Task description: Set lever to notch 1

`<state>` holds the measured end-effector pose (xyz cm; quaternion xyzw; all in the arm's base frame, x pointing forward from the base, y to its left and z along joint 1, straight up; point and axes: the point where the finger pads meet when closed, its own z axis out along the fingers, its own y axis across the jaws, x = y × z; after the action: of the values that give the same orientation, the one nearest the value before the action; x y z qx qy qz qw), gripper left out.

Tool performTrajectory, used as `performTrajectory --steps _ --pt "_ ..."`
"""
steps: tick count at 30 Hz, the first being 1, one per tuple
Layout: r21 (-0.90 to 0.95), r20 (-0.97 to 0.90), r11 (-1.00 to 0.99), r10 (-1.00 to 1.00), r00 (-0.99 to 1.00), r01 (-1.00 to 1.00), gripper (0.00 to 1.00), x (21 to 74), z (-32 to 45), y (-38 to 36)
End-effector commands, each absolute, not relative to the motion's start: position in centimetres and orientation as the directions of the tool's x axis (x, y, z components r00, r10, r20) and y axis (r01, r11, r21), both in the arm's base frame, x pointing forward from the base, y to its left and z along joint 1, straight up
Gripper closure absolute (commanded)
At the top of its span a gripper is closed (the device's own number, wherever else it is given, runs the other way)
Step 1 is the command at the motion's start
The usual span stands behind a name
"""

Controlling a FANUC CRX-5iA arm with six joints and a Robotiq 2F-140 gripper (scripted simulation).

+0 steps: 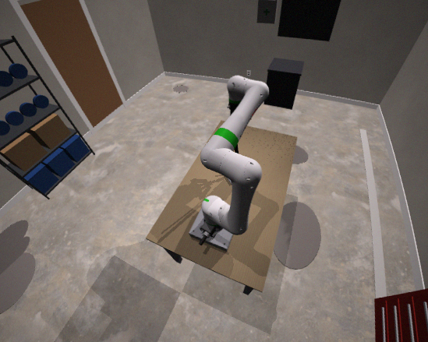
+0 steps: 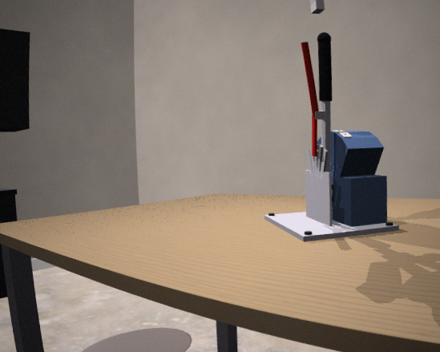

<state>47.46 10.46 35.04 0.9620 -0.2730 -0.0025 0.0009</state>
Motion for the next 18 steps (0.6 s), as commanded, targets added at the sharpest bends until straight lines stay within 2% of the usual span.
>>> performTrajectory --steps 1,11,12,18 --pt "0.003 -0.004 -0.851 -0.525 0.851 -0.525 1.0 47.46 35.06 10.46" --pt "0.003 -0.004 -0.851 -0.525 0.851 -0.525 1.0 47.46 35.06 10.46" --pt "0.003 -0.004 -0.851 -0.525 0.851 -0.525 0.43 47.46 35.06 10.46" --pt "0.003 -0.004 -0.851 -0.525 0.851 -0.525 0.43 47.46 35.06 10.46"
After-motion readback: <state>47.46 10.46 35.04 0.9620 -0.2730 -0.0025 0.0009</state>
